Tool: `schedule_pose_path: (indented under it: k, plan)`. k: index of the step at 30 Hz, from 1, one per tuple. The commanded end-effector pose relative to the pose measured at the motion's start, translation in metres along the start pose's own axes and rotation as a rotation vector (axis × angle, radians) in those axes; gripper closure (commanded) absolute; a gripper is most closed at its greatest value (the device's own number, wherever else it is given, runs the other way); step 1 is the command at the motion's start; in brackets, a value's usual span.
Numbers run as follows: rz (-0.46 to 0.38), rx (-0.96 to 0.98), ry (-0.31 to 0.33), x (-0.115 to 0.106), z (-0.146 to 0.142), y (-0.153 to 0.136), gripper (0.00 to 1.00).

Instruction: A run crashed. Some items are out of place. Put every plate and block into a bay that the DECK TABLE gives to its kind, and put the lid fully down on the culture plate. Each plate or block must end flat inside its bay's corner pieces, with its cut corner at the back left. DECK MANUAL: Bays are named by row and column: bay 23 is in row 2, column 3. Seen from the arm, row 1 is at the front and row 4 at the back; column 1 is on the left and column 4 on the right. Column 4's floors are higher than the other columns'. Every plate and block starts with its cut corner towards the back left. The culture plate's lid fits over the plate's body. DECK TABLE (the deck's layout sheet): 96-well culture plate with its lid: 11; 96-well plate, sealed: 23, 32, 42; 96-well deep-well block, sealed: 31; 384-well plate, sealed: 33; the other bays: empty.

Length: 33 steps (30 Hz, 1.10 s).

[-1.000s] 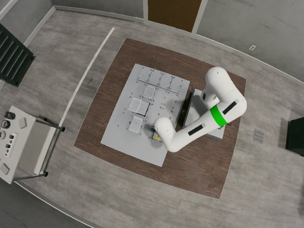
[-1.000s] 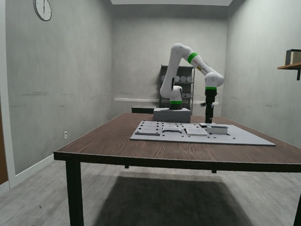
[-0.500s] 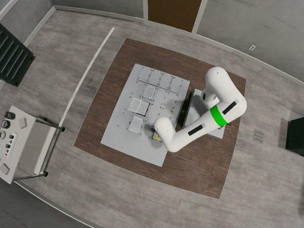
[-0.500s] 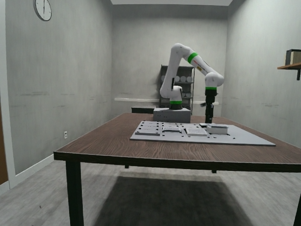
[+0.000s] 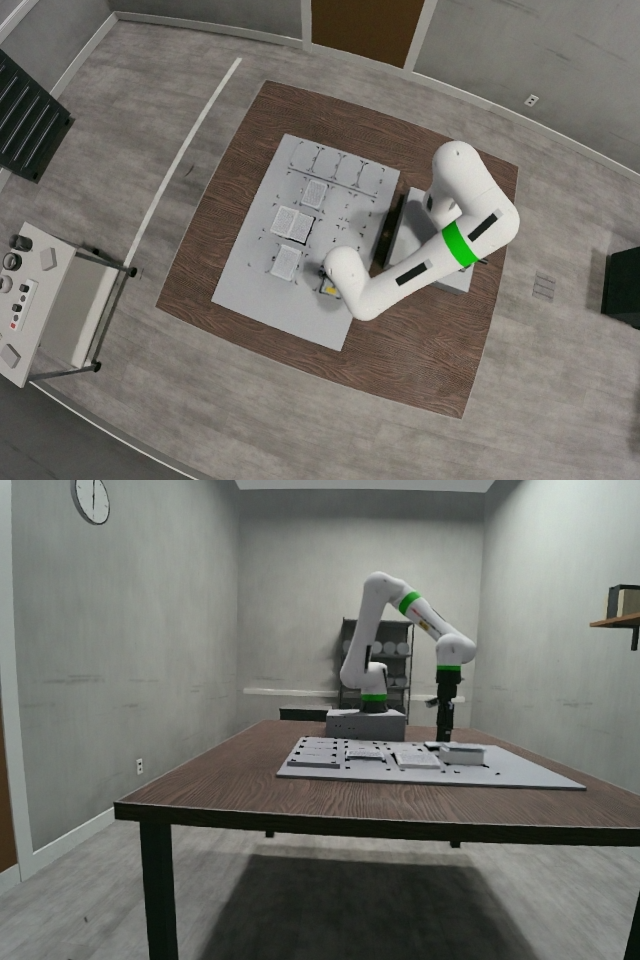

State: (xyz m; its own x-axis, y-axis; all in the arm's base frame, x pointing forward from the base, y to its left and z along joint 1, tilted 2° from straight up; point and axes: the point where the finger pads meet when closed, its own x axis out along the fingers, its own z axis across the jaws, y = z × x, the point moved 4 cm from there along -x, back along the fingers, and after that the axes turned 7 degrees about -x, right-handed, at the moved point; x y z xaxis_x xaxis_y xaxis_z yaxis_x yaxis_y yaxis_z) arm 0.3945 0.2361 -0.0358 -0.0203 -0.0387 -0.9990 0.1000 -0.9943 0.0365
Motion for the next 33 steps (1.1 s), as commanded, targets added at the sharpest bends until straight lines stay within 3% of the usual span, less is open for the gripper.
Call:
schedule_pose_path:
  k: [1, 24, 25, 33]
  plan:
    - [-0.001, 0.000, 0.001, -0.0004, -0.0005, -0.0003, 0.90]
    - [-0.001, 0.000, 0.001, 0.0010, -0.0005, -0.0003, 0.90]
    - [-0.001, 0.000, 0.001, 0.0010, -0.0005, -0.0003, 0.39]
    - [-0.001, 0.000, 0.001, 0.0015, -0.0005, -0.0003, 0.39]
